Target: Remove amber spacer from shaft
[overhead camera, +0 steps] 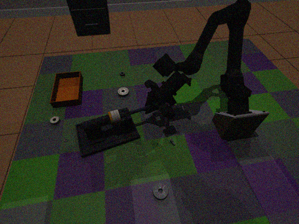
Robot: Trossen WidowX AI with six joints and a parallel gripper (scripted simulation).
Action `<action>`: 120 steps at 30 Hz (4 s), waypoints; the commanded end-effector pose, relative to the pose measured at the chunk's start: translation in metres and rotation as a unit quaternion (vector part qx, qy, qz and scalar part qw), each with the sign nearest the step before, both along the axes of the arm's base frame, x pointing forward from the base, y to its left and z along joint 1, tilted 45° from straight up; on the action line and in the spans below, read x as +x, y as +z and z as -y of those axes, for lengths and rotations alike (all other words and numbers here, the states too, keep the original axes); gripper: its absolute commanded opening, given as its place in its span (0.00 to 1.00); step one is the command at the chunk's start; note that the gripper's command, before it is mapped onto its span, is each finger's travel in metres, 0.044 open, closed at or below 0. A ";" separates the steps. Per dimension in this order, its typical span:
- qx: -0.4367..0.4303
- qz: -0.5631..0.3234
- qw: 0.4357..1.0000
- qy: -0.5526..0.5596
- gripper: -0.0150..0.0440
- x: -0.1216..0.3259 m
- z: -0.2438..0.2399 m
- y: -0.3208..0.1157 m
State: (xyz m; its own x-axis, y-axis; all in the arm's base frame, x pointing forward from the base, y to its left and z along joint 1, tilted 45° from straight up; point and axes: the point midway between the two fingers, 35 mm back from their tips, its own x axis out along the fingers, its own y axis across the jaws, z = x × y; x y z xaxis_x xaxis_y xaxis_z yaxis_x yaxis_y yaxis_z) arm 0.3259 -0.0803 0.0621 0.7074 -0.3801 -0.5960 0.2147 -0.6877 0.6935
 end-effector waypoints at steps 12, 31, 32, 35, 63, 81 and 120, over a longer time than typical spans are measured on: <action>-0.001 0.000 1.000 0.002 0.25 -0.002 0.000 0.001; -0.001 0.000 1.000 0.002 0.25 -0.004 0.000 0.001; -0.001 0.000 1.000 0.002 0.25 -0.004 0.000 0.001; -0.001 0.000 1.000 0.002 0.25 -0.004 0.000 0.001; -0.001 0.000 1.000 0.002 0.25 -0.007 0.001 0.001; -0.001 0.000 1.000 0.002 0.25 -0.009 0.001 0.002; -0.001 0.000 1.000 0.002 0.25 -0.013 0.002 0.002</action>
